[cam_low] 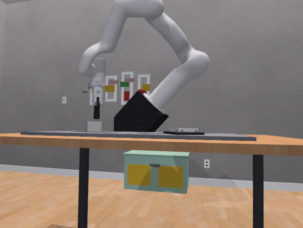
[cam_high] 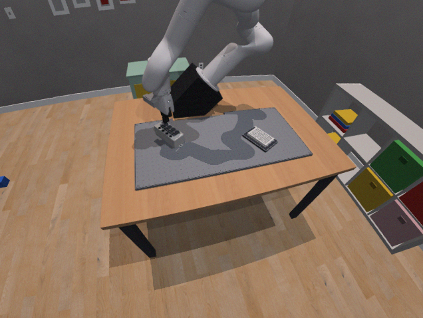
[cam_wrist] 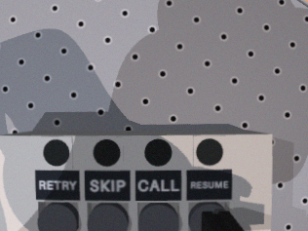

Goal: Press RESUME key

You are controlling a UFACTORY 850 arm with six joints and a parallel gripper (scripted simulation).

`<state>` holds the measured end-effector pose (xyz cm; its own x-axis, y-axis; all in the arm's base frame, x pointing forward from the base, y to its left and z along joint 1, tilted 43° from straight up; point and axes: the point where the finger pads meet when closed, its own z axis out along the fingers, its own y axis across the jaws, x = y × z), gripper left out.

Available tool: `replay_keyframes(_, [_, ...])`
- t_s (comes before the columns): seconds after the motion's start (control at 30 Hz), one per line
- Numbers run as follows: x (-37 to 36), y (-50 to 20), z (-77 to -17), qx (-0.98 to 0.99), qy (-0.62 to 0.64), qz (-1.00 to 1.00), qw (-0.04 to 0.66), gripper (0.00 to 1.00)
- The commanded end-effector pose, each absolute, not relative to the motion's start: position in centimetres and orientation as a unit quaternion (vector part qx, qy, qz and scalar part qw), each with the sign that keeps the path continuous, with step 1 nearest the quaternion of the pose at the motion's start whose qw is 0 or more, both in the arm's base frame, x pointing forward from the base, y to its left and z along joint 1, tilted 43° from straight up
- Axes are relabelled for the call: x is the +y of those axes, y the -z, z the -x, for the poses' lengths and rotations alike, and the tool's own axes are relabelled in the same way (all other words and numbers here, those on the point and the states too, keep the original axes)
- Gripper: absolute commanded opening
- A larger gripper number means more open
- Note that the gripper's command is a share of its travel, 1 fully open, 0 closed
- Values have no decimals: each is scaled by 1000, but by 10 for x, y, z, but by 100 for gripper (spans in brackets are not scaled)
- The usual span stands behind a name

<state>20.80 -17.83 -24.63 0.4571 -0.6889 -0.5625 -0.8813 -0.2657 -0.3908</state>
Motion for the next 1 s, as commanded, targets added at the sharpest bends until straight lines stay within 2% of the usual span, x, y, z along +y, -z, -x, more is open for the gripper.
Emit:
replay_keyframes(0.0, [-179, 247, -209, 502, -140, 783, 340, 0])
replay_keyframes(0.97, [-169, 257, -210, 502, -141, 783, 340, 0])
